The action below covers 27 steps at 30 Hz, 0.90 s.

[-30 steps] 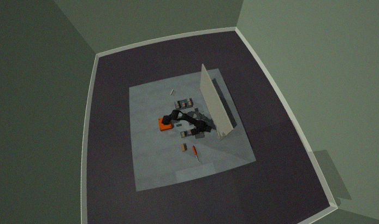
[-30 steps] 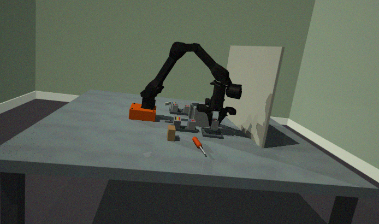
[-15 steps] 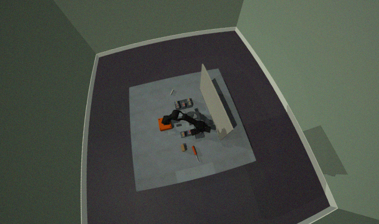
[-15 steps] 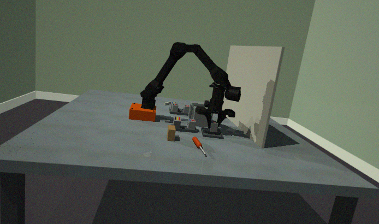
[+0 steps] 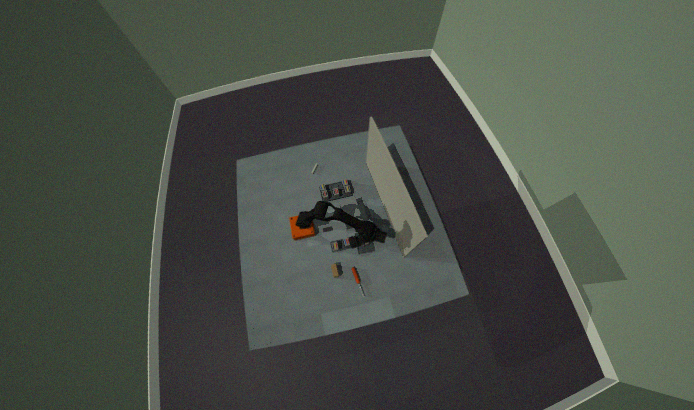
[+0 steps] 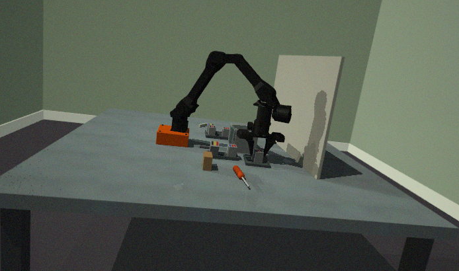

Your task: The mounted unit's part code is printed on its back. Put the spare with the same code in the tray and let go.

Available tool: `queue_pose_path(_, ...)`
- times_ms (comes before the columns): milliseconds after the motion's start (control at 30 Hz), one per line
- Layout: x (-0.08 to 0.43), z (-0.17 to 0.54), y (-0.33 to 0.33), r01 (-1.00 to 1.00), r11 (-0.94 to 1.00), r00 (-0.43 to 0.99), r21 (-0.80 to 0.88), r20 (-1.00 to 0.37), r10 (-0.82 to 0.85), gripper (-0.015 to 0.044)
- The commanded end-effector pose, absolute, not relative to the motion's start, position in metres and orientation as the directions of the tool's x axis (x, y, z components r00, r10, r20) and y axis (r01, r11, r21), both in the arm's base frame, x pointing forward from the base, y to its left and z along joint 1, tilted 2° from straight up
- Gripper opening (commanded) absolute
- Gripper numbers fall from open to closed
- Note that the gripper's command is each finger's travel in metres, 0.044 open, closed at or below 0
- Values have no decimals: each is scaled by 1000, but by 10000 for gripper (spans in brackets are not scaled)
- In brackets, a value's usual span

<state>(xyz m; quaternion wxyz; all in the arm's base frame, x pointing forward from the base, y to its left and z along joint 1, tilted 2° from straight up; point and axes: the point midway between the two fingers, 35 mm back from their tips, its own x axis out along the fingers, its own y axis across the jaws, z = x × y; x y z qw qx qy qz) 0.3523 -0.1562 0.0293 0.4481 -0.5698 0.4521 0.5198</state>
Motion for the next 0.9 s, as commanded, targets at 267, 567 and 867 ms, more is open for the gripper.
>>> queue_pose_path(267,353,91,-155,-980,-192,53,-43,-997,-48,440)
queue_pose_path(567,346,136,-151,-980,-193,54,-44,-997,-47,440)
queue_pose_path(867,349,134,-153,-979,-195,74,-62,-996,-59,440)
